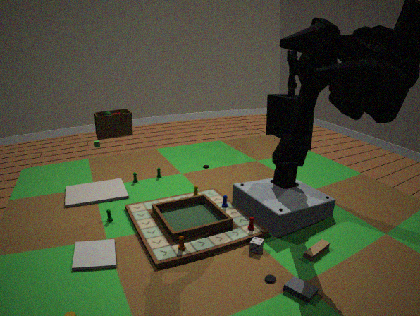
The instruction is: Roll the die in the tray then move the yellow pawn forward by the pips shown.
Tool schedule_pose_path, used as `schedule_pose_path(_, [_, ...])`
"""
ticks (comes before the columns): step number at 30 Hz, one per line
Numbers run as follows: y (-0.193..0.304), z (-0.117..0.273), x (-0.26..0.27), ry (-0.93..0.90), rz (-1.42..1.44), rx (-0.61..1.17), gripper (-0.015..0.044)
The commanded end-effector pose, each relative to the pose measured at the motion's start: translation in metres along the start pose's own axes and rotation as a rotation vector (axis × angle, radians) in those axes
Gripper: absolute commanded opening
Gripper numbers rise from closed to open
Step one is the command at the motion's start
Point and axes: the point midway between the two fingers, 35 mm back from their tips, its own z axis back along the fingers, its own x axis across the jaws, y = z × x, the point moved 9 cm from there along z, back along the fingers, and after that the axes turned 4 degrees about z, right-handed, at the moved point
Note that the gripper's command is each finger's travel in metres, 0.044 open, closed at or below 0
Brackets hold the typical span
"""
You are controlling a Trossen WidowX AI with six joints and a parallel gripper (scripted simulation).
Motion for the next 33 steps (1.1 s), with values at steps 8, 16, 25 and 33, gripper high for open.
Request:
schedule_pose_path(8, [-0.047, -0.042, -0.005, 0.183, -0.44, -0.181, 0.0275])
schedule_pose_path(16, [-0.109, -0.073, 0.001, 0.163, -0.91, -0.528, 0.0275])
schedule_pose_path(25, [-0.157, -0.086, 0.012, -0.015, -1.255, -0.819, 0.0275])
schedule_pose_path(33, [-0.2, -0.09, 0.027, -0.319, -1.552, -1.062, 0.0275])
